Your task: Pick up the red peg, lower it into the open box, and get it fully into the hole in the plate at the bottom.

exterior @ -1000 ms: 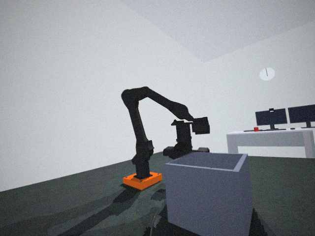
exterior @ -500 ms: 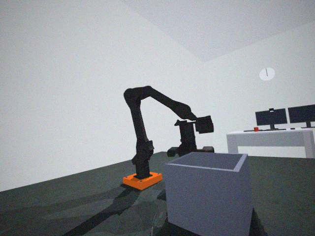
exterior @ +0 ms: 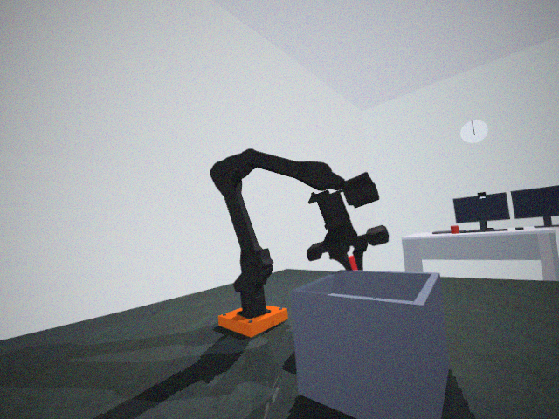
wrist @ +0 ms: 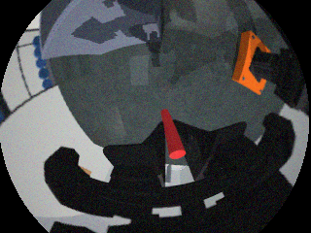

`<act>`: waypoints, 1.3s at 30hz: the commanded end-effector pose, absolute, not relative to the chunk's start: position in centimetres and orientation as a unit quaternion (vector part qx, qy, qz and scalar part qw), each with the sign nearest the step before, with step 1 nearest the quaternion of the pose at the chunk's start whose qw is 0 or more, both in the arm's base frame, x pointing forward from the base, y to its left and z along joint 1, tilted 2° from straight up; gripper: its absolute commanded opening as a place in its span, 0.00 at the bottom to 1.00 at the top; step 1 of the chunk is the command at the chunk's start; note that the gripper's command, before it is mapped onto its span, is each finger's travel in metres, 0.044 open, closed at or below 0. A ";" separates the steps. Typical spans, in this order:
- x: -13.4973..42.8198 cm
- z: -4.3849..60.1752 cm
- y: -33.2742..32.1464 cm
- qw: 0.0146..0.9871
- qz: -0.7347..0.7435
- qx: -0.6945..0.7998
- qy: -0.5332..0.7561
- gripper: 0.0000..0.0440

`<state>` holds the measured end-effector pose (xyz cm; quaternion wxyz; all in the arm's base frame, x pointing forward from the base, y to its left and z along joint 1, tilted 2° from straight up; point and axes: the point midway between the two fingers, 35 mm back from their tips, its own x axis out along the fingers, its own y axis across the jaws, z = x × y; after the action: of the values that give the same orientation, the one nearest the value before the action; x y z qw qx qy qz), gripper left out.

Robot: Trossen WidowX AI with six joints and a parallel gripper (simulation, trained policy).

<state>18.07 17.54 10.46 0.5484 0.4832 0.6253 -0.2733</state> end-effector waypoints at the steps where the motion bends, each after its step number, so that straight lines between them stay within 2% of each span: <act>1: 19.0 12.8 17.4 0.561 -0.249 0.498 0.613 0.00; 18: 22.7 19.8 12.2 0.623 -0.236 0.524 0.531 0.00; 39: 25.3 19.5 5.1 0.623 -0.324 0.507 0.500 0.00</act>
<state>24.81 6.04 19.72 0.6248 0.5126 0.4996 -0.3119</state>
